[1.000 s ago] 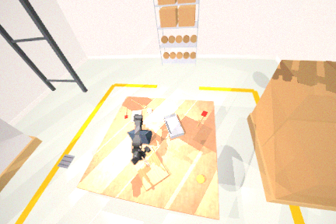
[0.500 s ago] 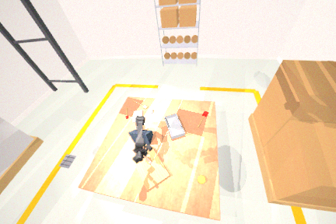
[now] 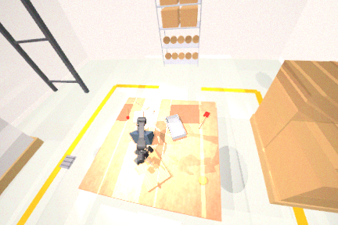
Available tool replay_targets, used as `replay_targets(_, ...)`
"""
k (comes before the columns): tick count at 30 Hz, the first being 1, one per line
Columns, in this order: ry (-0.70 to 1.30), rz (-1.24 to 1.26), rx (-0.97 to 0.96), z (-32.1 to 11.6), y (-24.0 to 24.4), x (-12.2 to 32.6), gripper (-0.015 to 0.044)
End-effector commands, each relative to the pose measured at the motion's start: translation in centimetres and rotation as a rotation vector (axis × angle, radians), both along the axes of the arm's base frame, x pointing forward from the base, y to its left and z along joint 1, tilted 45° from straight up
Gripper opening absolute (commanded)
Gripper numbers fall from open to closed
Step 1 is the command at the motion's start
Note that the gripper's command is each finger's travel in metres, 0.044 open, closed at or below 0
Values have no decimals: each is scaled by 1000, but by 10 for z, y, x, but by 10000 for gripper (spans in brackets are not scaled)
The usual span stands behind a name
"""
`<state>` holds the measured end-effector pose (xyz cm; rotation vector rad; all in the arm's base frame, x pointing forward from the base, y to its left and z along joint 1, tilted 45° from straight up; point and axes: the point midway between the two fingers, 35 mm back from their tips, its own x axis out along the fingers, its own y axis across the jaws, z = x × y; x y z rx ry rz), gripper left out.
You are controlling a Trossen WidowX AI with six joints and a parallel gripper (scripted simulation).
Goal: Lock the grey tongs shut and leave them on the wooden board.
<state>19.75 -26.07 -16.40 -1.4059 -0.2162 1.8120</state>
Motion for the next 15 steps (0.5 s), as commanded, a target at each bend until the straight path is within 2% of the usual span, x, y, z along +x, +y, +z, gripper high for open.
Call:
replay_targets(1, -2, -7, -3, -4, 3, 1, -150)
replay_targets(15, -3, -7, -3, -22, 18, 2, -150)
